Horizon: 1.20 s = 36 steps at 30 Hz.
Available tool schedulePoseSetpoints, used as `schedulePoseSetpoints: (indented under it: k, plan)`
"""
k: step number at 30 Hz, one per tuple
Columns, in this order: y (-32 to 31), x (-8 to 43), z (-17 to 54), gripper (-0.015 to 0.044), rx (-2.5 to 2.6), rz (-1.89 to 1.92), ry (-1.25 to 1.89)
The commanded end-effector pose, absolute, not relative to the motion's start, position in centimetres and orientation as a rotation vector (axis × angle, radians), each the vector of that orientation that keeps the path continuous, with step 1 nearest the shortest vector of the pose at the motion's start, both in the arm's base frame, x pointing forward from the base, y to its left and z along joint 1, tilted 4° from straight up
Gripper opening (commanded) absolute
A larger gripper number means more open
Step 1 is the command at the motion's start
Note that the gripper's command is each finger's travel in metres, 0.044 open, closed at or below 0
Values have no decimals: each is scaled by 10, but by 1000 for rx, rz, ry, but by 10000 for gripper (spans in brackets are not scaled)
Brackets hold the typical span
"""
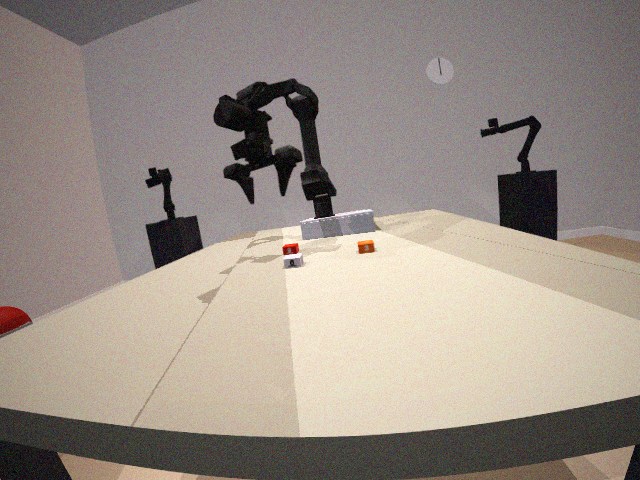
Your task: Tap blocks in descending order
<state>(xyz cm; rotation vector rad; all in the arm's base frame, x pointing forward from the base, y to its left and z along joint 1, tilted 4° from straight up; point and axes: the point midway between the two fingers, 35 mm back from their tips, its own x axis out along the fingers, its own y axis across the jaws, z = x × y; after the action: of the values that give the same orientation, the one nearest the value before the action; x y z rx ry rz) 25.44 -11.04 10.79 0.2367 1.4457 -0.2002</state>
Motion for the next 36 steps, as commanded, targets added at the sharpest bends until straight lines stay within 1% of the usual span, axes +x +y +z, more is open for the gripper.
schedulePoseSetpoints:
  k: [1, 27, 30, 36]
  plan:
    - [-85, 243, 99, 400, 5, -58, 1605]
    - [-83, 244, 99, 400, 4, -57, 1605]
    - [-59, 265, 99, 400, -10, -49, 1600]
    - [20, 306, 97, 400, -26, -33, 1589]
